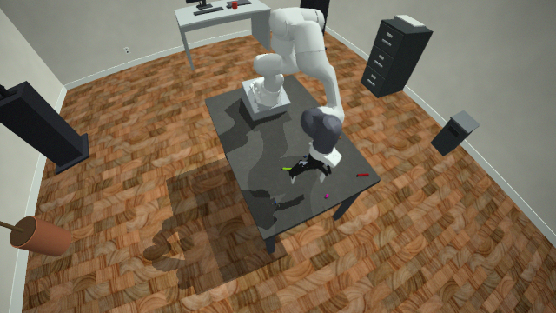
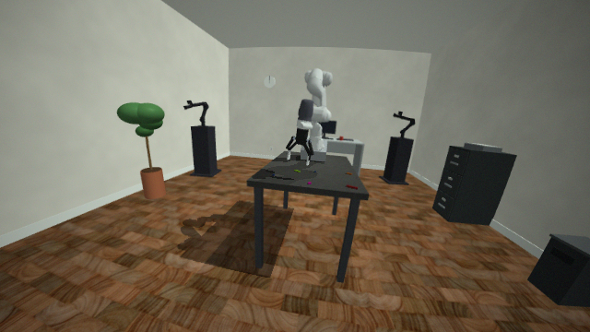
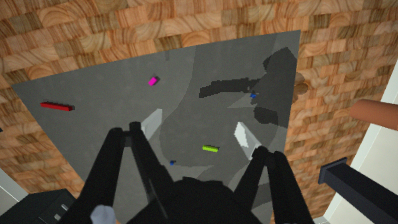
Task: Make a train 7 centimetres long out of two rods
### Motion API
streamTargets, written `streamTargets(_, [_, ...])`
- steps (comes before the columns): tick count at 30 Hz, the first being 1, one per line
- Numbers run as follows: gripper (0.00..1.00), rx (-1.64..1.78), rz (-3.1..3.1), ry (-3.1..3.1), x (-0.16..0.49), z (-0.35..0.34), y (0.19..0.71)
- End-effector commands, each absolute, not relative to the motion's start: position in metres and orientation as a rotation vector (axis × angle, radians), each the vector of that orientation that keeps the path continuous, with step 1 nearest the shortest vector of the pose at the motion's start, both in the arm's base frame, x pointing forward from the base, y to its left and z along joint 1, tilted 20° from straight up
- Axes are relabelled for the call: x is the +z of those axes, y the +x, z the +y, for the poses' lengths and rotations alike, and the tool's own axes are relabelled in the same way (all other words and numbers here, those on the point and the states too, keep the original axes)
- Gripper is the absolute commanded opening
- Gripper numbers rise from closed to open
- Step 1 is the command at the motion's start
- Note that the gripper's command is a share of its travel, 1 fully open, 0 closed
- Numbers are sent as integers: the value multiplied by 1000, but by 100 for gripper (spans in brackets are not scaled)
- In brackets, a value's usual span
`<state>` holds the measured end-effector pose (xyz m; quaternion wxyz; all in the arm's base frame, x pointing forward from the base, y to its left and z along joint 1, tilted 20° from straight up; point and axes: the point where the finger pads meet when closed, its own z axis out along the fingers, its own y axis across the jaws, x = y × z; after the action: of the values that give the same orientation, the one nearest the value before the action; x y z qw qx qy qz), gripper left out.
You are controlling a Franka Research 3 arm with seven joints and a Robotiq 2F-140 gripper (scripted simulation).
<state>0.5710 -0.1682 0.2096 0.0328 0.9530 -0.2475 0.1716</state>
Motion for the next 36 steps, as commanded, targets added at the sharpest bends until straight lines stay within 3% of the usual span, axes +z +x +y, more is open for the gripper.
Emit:
streamTargets(1, [100, 536, -509, 2980, 210, -171, 568])
streamTargets(36, [100, 478, 212, 2946, 183, -189, 510])
